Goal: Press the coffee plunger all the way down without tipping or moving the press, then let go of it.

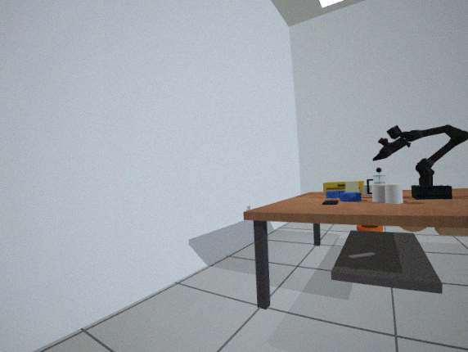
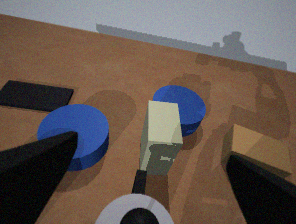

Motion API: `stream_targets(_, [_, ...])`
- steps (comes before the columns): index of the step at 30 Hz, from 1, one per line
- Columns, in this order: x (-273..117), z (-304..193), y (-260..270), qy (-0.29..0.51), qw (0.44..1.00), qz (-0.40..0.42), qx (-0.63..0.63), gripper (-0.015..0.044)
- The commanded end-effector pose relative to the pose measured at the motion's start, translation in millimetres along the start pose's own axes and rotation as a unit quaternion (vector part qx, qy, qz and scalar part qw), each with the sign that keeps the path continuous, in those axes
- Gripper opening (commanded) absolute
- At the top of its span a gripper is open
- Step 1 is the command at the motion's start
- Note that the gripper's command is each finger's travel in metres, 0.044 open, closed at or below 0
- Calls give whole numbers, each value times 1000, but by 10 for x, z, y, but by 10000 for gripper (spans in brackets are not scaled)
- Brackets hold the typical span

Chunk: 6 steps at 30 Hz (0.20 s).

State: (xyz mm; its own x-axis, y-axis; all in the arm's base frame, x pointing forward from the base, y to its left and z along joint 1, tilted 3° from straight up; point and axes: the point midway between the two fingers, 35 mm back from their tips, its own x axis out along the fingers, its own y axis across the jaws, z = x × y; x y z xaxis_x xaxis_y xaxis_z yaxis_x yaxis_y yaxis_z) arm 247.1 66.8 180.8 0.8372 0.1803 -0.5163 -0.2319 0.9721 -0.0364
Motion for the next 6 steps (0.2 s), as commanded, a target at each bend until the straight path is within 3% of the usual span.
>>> stream_targets(1, [-284,39,-12,5,1000,-2,0,440])
stream_targets(6, [-279,34,-12,5,1000,-2,0,440])
